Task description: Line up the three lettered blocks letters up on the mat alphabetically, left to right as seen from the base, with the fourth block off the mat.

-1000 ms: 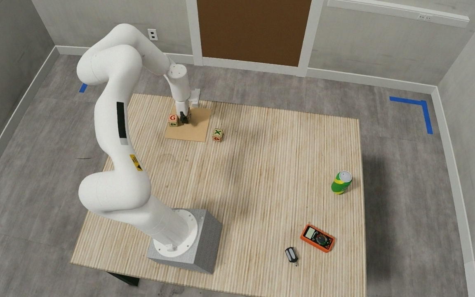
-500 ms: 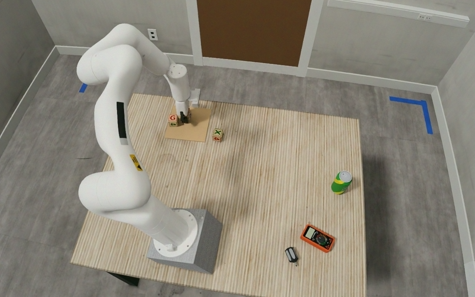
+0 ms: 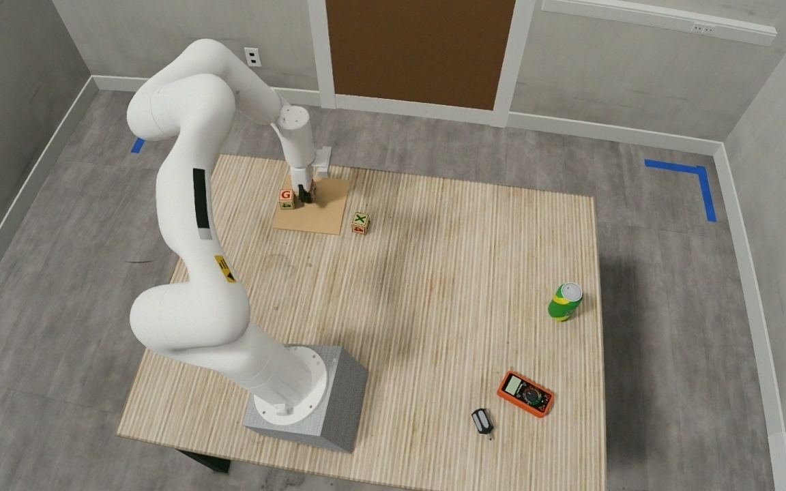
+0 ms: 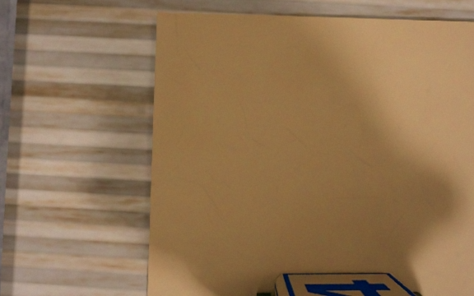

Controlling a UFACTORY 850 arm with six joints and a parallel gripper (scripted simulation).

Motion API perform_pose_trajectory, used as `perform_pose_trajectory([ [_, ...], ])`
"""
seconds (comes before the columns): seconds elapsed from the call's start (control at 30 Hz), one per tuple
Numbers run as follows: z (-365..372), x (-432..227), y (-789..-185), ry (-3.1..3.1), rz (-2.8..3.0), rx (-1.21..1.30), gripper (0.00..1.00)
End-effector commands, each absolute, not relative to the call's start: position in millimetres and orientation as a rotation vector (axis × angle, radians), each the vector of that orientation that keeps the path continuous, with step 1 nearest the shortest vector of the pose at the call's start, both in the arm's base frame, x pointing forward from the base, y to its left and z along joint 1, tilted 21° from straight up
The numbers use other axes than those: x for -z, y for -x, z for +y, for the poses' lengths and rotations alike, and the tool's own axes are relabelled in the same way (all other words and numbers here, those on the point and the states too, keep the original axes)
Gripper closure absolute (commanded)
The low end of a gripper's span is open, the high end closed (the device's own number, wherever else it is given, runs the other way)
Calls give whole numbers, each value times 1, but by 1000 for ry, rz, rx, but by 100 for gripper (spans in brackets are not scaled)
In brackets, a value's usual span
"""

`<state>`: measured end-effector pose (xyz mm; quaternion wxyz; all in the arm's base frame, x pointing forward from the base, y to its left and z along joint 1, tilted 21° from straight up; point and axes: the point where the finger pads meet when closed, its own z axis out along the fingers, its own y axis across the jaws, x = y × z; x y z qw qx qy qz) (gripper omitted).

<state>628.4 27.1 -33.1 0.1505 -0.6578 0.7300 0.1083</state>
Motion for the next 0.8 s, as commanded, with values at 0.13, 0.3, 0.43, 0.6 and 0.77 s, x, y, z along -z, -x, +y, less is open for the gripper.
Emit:
perform_pose_trajectory([
  [0.13, 27, 32, -629, 1888, 2096, -308, 56],
  [0.3, 27, 32, -629, 1888, 2096, -308, 56],
  [0.43, 27, 32, -629, 1888, 2096, -308, 56],
  [0.6, 27, 32, -629, 1888, 2096, -308, 56],
  [0.77, 25, 29, -629, 1888, 2096, -308, 56],
])
